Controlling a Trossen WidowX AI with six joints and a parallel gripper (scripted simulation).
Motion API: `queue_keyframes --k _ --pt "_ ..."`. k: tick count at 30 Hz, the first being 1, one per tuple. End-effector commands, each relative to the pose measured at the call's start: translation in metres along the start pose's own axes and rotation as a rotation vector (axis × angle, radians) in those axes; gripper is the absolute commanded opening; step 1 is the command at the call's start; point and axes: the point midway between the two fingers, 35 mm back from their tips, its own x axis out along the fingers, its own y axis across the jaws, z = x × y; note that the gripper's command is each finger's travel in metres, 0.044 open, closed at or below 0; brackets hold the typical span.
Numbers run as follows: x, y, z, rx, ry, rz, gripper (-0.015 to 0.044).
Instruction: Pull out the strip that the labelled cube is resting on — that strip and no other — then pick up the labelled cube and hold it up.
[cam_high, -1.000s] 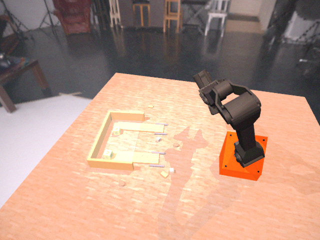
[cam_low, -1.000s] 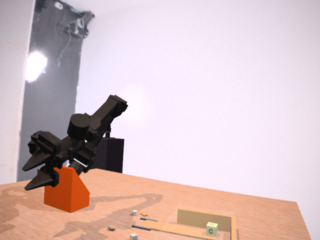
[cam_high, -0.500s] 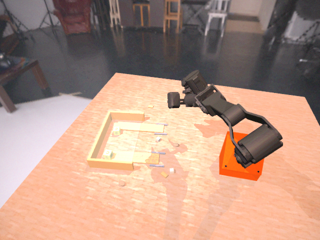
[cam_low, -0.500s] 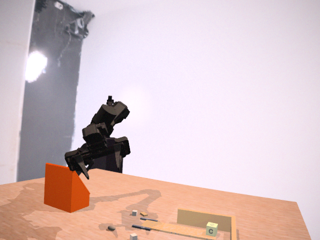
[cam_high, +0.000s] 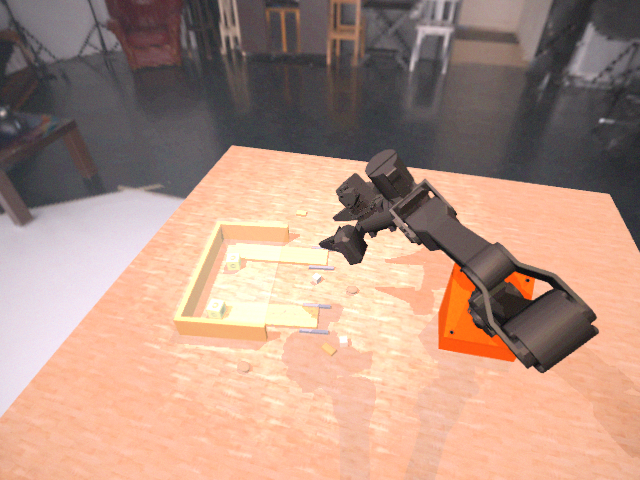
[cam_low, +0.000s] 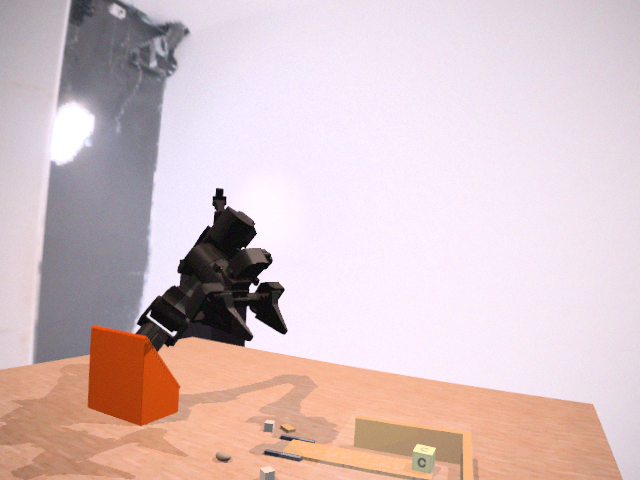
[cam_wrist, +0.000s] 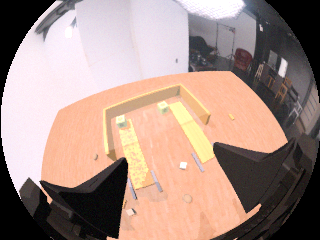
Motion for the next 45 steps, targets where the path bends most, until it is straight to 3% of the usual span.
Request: queue_keyframes --k 1,6,9,21,27,45 --pt "0.0 0.002 -0.001 -0.01 0.0 0.008 0.04" --pt "0.0 0.002 -0.001 -0.01 0.0 0.008 0.04" --pt "0.012 0.004 -0.002 -0.025 0.073 0.008 0.0321" --pt "0.088 0.049 -0.04 -0.185 0.682 0.069 0.0006" --pt "0.102 0.079 -0.061 -0.25 0.935 0.129 0.0" --pt "0.112 0.079 -0.072 -0.254 0.949 0.131 0.0"
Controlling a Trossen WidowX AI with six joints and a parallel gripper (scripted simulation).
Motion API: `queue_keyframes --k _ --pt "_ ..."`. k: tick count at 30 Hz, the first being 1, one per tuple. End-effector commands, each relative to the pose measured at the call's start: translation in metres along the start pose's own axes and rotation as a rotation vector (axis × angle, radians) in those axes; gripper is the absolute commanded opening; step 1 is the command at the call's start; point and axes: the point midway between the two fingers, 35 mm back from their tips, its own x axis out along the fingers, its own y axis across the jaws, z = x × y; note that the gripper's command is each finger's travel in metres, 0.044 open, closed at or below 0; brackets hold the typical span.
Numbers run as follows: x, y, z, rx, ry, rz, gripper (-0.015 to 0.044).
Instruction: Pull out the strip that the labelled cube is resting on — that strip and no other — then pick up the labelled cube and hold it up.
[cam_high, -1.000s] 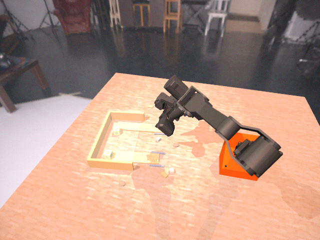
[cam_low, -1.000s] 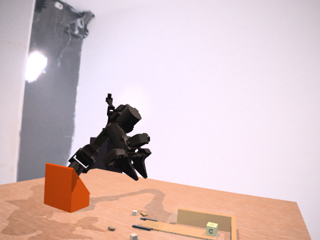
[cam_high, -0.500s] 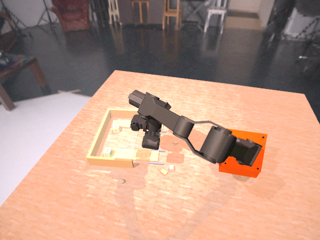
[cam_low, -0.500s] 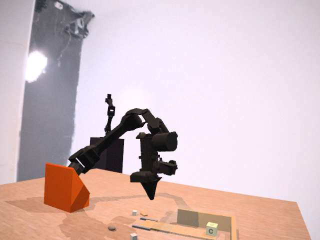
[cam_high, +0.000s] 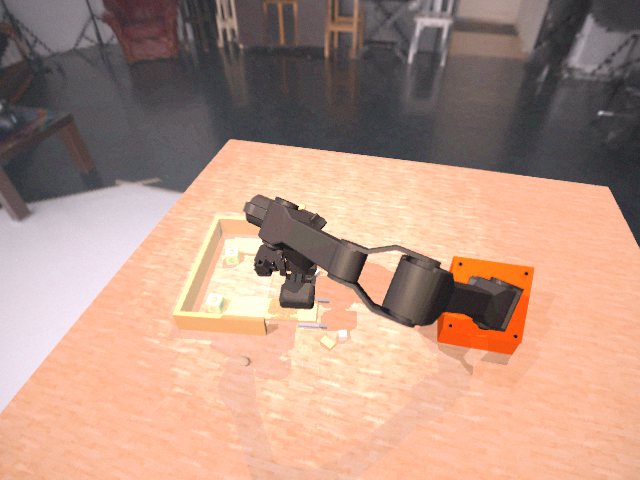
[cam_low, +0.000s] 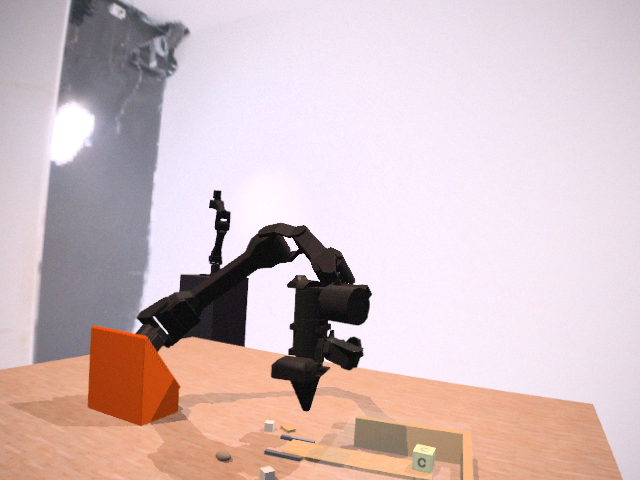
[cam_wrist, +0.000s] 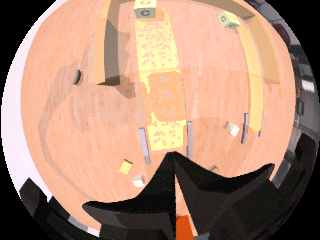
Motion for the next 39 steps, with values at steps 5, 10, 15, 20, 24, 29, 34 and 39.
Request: queue_keyframes --k 5,10,15,20,24,29,34,39 --pt "0.015 -0.002 -0.001 0.008 0.01 0.001 0.0" --pt "0.023 -0.002 -0.001 0.008 0.009 0.001 0.0" --pt "0.032 -0.003 -0.001 0.008 0.009 0.001 0.0" --pt "0.04 -0.003 0.0 0.008 0.009 0.002 0.0" --pt "0.047 -0.003 0.0 0.008 0.009 0.003 0.0" --pt "0.055 -0.003 -0.001 0.008 0.009 0.004 0.0" --pt "0.063 -0.003 -0.001 0.008 0.009 0.005 0.0" --pt "0.064 -0.003 -0.001 0.008 0.009 0.006 0.0"
